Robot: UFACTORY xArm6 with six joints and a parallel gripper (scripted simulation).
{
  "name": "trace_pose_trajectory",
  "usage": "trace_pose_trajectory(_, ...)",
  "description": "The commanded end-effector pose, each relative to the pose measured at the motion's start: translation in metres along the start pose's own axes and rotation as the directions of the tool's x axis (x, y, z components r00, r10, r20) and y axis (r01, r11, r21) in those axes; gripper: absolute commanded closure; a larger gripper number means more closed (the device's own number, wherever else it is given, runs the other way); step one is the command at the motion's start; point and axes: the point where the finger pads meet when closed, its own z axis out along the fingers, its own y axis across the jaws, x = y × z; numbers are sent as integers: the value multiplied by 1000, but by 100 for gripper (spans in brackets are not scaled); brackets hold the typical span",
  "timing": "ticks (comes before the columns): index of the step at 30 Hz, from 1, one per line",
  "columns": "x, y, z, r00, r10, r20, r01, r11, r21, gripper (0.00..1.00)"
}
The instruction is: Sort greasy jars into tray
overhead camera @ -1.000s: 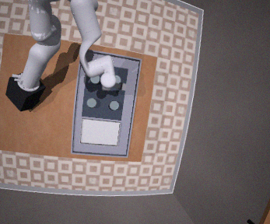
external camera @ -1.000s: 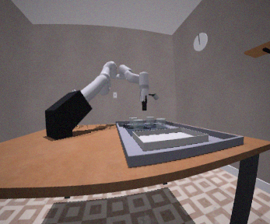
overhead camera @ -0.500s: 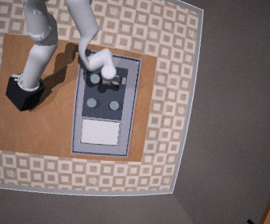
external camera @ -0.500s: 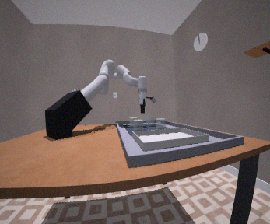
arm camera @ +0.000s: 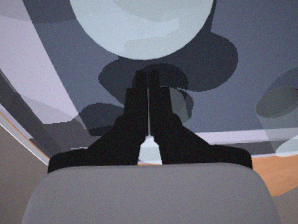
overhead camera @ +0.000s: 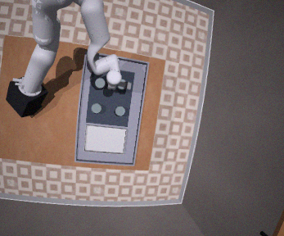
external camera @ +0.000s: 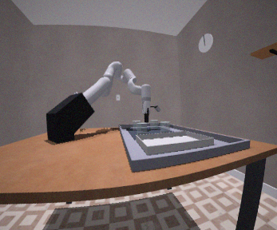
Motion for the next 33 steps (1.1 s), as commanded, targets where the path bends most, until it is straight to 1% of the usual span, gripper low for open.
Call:
trace_pose_trajectory(1,2,0,1,1000,-2,-5,2,1000,1,100)
trace_pose_trajectory(33,5,0,1,1000,-2,-5,2,1000,1,100)
